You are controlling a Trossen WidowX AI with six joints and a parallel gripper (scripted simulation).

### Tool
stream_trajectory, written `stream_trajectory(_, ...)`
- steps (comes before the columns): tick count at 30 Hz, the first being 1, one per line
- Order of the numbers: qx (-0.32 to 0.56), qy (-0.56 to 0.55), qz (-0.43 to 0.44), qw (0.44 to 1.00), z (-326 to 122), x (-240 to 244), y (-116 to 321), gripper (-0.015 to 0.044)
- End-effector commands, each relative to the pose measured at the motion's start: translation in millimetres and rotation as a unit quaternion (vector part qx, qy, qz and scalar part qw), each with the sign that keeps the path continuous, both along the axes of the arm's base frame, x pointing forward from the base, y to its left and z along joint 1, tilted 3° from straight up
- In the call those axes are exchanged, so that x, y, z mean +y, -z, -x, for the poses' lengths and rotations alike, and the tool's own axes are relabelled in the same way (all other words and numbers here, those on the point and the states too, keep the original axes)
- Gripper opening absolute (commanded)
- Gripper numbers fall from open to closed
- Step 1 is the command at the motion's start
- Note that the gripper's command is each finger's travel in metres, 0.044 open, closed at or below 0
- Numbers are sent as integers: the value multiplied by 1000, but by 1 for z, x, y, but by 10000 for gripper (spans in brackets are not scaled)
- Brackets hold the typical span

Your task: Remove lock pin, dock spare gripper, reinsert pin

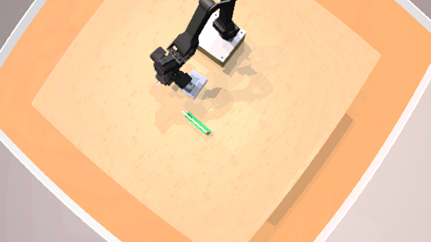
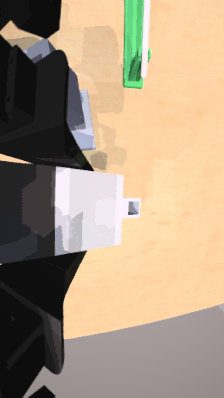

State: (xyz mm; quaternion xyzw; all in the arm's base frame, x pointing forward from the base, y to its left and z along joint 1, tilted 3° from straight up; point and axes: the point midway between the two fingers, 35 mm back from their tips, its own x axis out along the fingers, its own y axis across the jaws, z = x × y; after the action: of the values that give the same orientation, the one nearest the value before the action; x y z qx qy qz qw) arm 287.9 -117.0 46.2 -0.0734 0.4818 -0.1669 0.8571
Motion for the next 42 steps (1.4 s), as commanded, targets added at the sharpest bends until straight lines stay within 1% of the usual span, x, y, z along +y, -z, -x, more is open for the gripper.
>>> stream_trajectory(1, 17, -17, 17, 1000, -2, 4, -3, 0)
stream_trajectory(12, 96, -83, 68, 990, 4, 28, -5, 0)
stream_trajectory(23, 174, -149, 126, 965, 16, 46, -9, 0)
stream_trajectory(42, 288, -284, 241, 882, 28, 77, -29, 0)
